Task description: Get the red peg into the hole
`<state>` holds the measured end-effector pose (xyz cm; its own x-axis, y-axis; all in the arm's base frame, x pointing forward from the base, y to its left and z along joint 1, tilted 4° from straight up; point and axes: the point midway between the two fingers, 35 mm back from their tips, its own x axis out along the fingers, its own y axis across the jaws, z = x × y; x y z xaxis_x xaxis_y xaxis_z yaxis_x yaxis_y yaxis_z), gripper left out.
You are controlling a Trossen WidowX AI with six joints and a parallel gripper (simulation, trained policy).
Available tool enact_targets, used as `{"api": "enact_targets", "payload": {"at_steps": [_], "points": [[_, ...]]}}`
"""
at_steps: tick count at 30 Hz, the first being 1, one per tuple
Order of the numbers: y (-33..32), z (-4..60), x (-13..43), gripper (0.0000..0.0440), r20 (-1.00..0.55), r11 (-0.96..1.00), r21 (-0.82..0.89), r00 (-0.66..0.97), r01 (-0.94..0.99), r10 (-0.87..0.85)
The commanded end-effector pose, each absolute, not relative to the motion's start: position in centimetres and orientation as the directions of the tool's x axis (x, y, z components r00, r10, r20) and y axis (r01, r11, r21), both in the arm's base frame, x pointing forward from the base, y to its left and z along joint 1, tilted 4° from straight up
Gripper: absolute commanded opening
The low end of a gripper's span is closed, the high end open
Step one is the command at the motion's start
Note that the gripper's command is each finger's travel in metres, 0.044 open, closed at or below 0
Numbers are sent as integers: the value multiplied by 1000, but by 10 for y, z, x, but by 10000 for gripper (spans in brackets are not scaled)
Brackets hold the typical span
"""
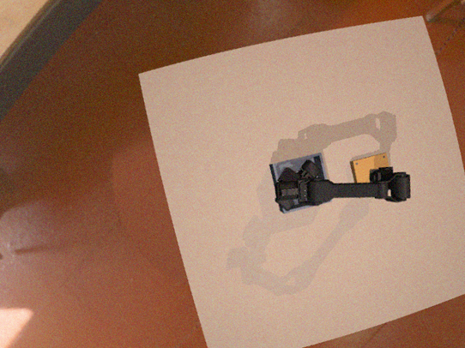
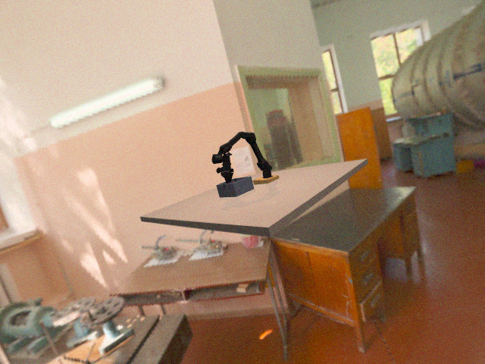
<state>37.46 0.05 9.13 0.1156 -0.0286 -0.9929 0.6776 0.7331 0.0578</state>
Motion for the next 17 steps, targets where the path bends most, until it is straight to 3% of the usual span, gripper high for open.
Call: {"api": "enact_targets", "payload": {"at_steps": [1,17], "points": [[9,100,393,440,-988,741,113,151,662,16],[30,127,428,440,-970,752,215,223,623,93]]}}
